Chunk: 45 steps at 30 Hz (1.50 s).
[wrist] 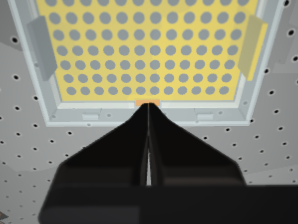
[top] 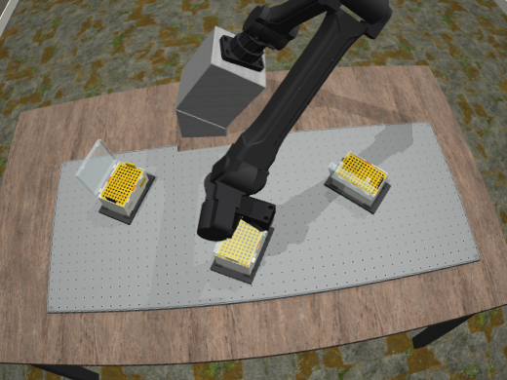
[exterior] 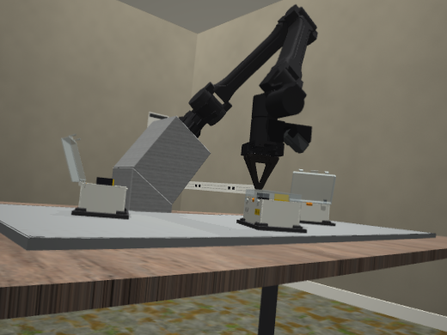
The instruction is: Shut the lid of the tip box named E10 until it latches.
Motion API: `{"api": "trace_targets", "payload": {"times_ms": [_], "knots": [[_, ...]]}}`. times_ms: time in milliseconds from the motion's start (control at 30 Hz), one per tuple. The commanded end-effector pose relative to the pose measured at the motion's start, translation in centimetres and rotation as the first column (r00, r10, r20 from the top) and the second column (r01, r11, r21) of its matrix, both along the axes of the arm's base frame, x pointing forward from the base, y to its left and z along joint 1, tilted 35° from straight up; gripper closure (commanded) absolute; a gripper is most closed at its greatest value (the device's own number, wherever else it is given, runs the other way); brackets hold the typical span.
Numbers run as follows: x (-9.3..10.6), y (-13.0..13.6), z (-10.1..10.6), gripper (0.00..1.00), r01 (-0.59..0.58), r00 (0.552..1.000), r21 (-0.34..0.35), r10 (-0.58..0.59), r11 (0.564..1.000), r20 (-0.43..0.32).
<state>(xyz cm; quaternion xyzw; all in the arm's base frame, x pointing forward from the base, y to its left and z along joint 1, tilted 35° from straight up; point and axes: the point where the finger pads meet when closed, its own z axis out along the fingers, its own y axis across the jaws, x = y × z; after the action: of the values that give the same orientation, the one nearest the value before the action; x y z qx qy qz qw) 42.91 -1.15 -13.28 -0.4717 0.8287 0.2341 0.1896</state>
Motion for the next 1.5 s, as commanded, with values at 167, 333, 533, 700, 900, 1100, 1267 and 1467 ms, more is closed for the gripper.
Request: {"api": "trace_targets", "payload": {"times_ms": [167,333,533,700,900,1100,1267,1467], "knots": [[-0.14,0.84,-0.85,1.00,-0.004,1.000,0.004,0.004,1.000,-0.007],[0.03,0.88,-0.91,1.00,-0.004,1.000,0.003,0.004,1.000,-0.004],[0.03,1.00,-1.08,1.00,-0.004,1.000,0.003,0.004,1.000,-0.004],[0.03,1.10,-1.22,1.00,-0.004,1.000,0.004,0.004,1.000,-0.005],[0.02,1.18,-1.33,1.00,-0.004,1.000,0.004,0.004,1.000,-0.005],[0.03,1.29,-1.49,1.00,-0.004,1.000,0.004,0.004,1.000,-0.005],[0.05,1.39,-1.63,1.00,-0.004,1.000,0.004,0.004,1.000,-0.005],[0.27,1.42,-1.69,1.00,-0.004,1.000,0.003,0.004,1.000,-0.001]]}}
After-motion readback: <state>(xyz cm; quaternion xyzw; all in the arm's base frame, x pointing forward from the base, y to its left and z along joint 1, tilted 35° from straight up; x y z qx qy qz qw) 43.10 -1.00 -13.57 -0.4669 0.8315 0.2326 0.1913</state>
